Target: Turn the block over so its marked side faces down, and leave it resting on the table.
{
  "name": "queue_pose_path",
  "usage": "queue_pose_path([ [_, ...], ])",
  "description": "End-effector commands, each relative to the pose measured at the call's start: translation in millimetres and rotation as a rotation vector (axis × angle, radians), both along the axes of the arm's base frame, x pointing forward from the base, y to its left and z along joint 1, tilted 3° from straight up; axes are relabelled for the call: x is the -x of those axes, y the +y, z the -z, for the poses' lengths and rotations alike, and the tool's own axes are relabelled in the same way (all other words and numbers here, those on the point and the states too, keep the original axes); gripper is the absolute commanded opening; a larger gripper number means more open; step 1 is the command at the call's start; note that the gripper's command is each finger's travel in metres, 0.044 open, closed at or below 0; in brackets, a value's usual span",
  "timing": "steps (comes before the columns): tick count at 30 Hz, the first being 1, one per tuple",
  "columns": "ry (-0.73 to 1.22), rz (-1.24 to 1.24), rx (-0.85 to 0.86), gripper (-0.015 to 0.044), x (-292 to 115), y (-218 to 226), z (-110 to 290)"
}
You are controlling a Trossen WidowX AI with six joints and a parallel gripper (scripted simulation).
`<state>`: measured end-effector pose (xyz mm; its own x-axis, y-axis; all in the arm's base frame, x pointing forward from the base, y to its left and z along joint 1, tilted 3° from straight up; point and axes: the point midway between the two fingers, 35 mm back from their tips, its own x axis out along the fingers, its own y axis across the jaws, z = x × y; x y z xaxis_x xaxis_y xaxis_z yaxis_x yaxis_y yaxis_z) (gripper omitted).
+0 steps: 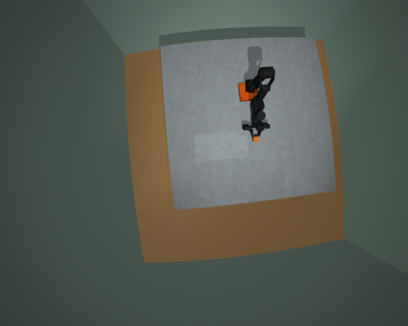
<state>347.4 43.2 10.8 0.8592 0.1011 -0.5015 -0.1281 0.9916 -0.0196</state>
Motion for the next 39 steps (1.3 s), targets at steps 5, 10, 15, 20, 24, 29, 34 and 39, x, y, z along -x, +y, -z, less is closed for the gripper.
queue_pose_path([
  [5,-0.004,-0.005,0.001,0.0052,-0.2,0.5,-0.7],
  [10,-0.004,-0.005,0.001,0.0184,-0.2,0.5,-0.7],
  [15,-0.004,-0.005,0.001,0.0315,-0.2,0.5,-0.7],
  [20,-0.004,-0.005,0.001,0.044,-0.2,0.5,-0.7],
  [24,-0.004,-0.005,0.001,0.044,-0.2,0.5,-0.7],
  [29,-0.004,-0.005,0.001,0.044,-0.2,0.5,-0.7],
  [34,-0.004,-0.005,0.001,0.044,-0.2,0.5,-0.7],
  [39,-0.004,-0.005,0.001,0.044,-0.2,0.5,-0.7],
])
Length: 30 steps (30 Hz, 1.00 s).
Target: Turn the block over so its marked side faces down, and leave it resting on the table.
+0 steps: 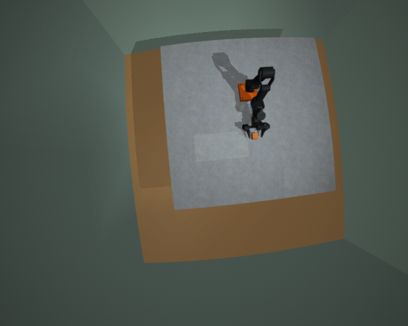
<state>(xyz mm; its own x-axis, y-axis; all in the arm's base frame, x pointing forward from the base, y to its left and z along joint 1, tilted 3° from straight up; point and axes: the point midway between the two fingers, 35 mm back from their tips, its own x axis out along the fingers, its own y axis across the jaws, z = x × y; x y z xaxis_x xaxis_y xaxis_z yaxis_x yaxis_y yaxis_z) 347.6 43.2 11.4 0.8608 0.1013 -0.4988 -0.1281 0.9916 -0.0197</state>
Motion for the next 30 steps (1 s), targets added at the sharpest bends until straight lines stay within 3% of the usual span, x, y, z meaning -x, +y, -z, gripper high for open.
queue_pose_path([
  [1,-0.001,-0.005,0.002,0.044,0.0,0.5,-0.2],
  [15,0.005,-0.005,0.002,0.044,-0.7,0.6,-0.1],
  [23,0.279,0.001,0.036,0.044,-12.0,2.9,-19.9],
  [30,0.519,0.006,0.07,0.044,16.9,-0.4,-68.4],
])
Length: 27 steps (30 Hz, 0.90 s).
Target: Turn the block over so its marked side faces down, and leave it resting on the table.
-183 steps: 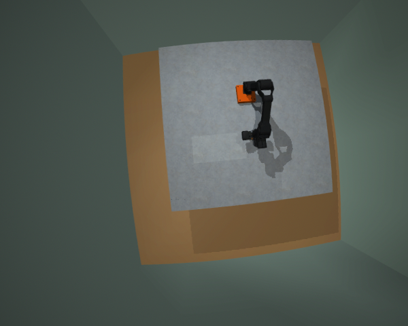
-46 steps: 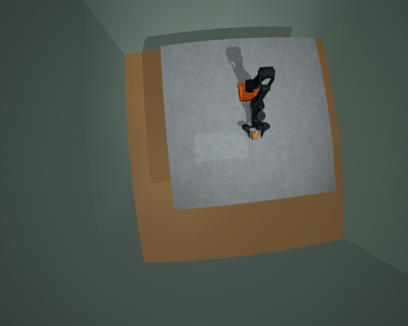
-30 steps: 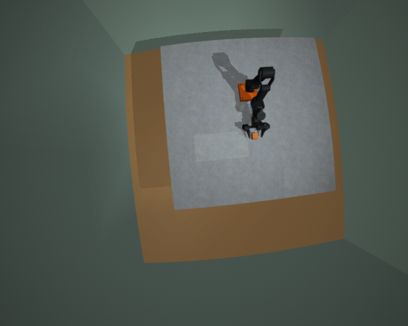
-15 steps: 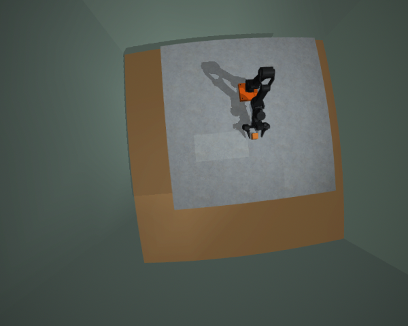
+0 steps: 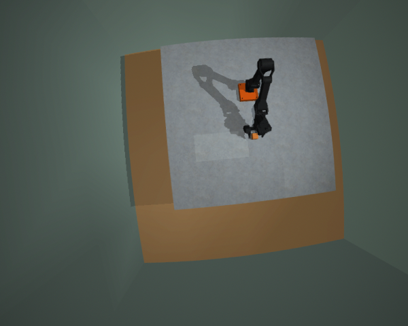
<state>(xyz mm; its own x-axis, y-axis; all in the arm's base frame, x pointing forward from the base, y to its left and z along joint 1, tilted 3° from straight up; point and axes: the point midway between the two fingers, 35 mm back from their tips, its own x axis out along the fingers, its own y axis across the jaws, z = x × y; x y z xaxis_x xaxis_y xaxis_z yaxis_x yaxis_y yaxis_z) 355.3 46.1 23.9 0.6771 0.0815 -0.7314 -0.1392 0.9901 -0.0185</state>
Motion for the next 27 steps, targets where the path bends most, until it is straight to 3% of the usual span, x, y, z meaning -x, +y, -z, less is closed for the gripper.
queue_pose_path([
  [1,0.229,0.011,0.035,0.044,25.8,-3.4,-57.4],
  [14,0.235,0.011,0.035,0.044,25.2,-3.3,-57.6],
  [27,0.641,0.019,0.09,0.044,-6.7,0.6,-73.2],
])
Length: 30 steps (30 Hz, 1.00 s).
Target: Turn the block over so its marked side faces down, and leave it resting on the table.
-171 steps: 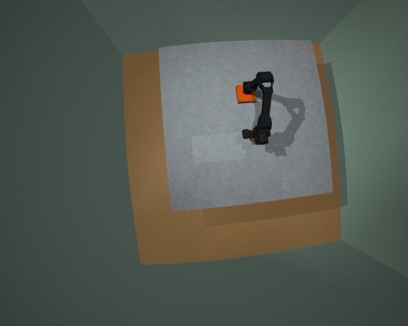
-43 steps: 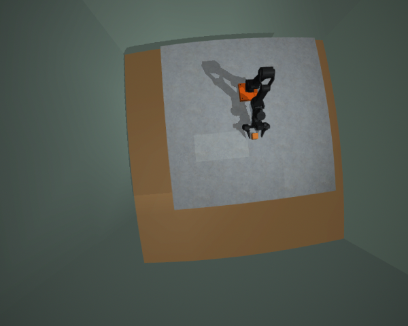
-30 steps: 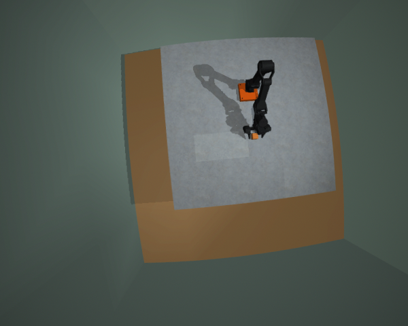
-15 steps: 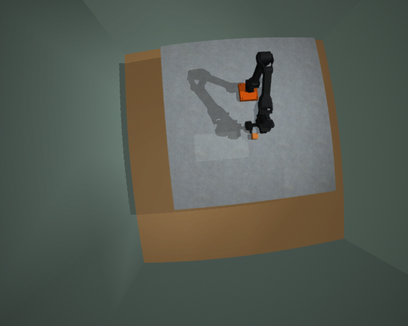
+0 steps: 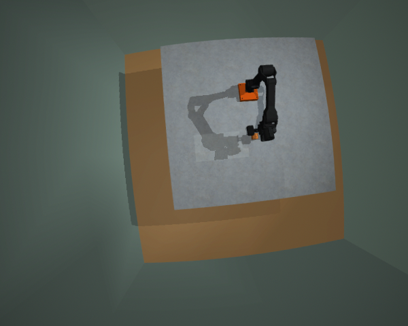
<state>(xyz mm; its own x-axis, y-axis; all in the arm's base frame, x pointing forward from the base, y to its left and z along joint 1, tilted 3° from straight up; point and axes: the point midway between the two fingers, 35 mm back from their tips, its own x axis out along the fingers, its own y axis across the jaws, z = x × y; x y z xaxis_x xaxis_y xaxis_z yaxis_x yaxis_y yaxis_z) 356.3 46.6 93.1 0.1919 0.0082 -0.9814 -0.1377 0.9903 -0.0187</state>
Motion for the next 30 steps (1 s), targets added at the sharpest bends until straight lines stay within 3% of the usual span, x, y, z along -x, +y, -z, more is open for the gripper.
queue_pose_path([
  [1,0.122,0.008,0.019,0.044,-7.1,0.3,-5.2],
  [9,0.204,0.009,0.03,0.044,-8.4,0.6,-6.1],
  [13,0.204,0.009,0.031,0.044,-8.0,-0.1,25.0],
  [30,0.204,0.009,0.031,0.044,-8.5,-0.8,54.3],
])
